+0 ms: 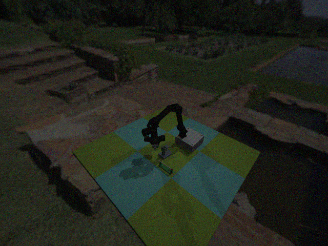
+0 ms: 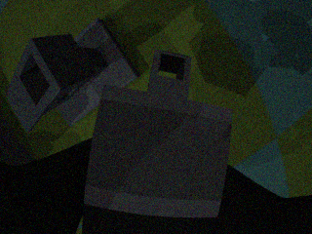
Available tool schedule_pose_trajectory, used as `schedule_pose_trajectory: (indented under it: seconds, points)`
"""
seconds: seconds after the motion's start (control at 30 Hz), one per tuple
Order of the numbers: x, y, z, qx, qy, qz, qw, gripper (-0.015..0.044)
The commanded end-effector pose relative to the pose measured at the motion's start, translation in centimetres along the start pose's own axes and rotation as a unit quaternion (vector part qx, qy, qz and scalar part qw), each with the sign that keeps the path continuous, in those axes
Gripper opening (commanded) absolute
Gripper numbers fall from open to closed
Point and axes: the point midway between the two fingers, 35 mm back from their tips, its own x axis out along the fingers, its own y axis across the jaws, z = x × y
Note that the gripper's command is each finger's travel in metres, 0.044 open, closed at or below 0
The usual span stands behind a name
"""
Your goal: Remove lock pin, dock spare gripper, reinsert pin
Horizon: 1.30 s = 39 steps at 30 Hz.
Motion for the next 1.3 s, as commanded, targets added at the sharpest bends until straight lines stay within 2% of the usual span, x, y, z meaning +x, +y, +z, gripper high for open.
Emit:
schedule_pose_trajectory:
  seconds: [0.0, 0.8, 1.27]
  points:
    - [-0.1, 0.8, -0.2, -0.002, 0.027, -0.002, 1.0, 0.0]
    - [-0.5, 5.0, -1.2, -0.036, 0.186, -0.033, 0.981, 0.0]
    - [-1.5, 6.4, -1.0, -0.07, 0.263, -0.088, 0.958, 0.0]
